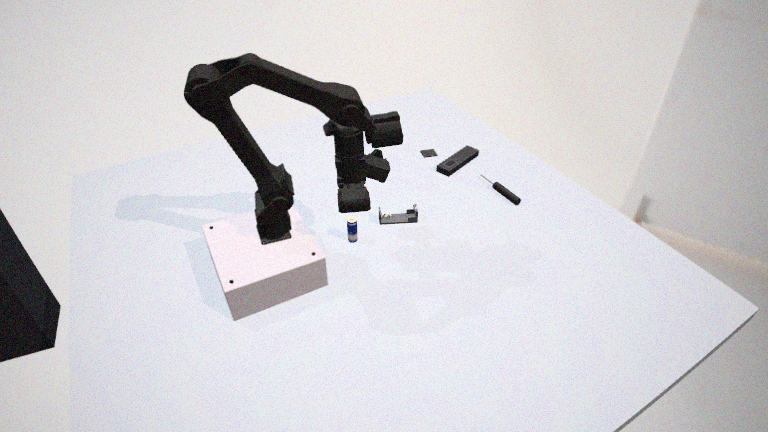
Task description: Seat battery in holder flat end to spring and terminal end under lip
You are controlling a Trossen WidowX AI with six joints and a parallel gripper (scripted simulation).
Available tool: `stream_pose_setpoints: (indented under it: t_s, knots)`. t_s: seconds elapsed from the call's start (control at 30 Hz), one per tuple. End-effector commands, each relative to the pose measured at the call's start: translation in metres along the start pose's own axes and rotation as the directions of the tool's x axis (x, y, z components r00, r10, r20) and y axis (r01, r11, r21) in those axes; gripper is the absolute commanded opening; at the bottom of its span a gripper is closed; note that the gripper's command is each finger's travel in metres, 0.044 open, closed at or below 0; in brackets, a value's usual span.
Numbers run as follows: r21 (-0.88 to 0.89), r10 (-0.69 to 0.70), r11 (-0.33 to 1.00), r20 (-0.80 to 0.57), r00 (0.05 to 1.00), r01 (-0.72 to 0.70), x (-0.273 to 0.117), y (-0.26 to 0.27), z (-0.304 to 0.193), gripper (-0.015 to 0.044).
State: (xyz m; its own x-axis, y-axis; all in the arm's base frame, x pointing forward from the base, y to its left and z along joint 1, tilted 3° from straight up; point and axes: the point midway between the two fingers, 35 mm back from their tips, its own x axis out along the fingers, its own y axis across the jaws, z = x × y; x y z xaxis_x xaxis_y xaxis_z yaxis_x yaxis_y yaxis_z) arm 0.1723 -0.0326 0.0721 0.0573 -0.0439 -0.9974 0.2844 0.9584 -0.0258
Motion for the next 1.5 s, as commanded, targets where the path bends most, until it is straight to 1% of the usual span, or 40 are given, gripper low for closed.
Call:
stream_pose_setpoints:
  t_s: [0.0,0.23,0.3,0.5,1.47]
  knots:
    - [0.008,-0.006,1.0,-0.015,1.0,0.006,0.011,-0.001,0.0,0.0]
    - [0.008,-0.006,1.0,-0.015,1.0,0.006,0.069,-0.001,-0.002,0.0]
    - [0.008,-0.006,1.0,-0.015,1.0,0.006,0.078,-0.002,-0.004,0.0]
    - [0.008,-0.006,1.0,-0.016,1.0,0.006,0.08,0.0,-0.004,0.0]
    - [0.008,-0.002,1.0,-0.016,1.0,0.002,0.08,0.047,-0.001,0.0]
